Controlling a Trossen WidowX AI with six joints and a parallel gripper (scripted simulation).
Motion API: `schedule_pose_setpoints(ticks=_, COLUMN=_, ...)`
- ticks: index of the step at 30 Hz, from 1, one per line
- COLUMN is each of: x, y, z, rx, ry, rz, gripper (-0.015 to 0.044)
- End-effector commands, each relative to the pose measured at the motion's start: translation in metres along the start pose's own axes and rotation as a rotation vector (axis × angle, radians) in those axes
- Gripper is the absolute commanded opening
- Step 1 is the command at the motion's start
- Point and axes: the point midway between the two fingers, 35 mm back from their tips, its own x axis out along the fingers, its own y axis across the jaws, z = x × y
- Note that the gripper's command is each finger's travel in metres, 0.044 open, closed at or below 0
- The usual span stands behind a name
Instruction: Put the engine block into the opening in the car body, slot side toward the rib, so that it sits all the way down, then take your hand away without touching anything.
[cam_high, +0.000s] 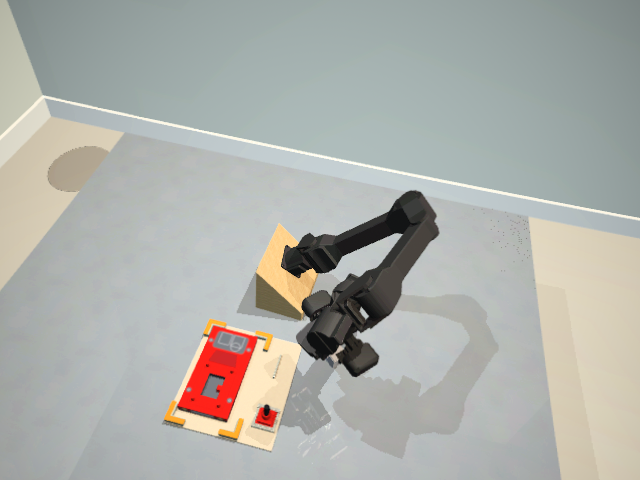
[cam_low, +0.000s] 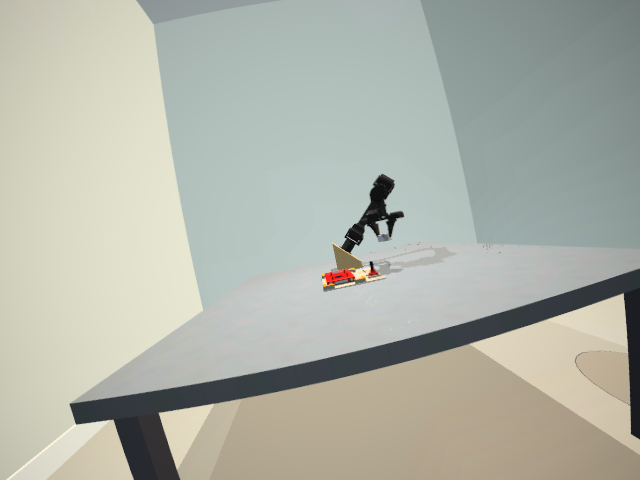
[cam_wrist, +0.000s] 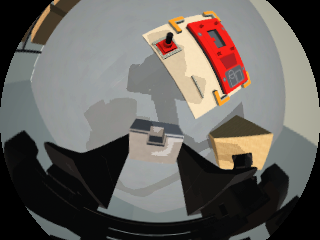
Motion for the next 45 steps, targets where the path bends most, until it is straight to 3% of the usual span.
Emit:
schedule_pose_setpoints(ticks=1, x=0.0, y=0.0, z=-0.001, rx=-0.003, ry=0.004, rz=0.005, gripper=0.0)
schedule_pose_setpoints(ticks=14, x=0.008, y=-0.001, z=-0.003, rx=-0.004, ry=-0.065, rz=0.001, gripper=0.0)
schedule_pose_setpoints(ticks=41, x=0.02, y=-0.001, z=-0.027, rx=0.003, ry=-0.855, rz=-0.008, gripper=0.0)
schedule_pose_setpoints(ticks=45, x=0.02, y=0.0, z=-0.029, rx=0.004, ry=-0.895, rz=0.015, gripper=0.0)
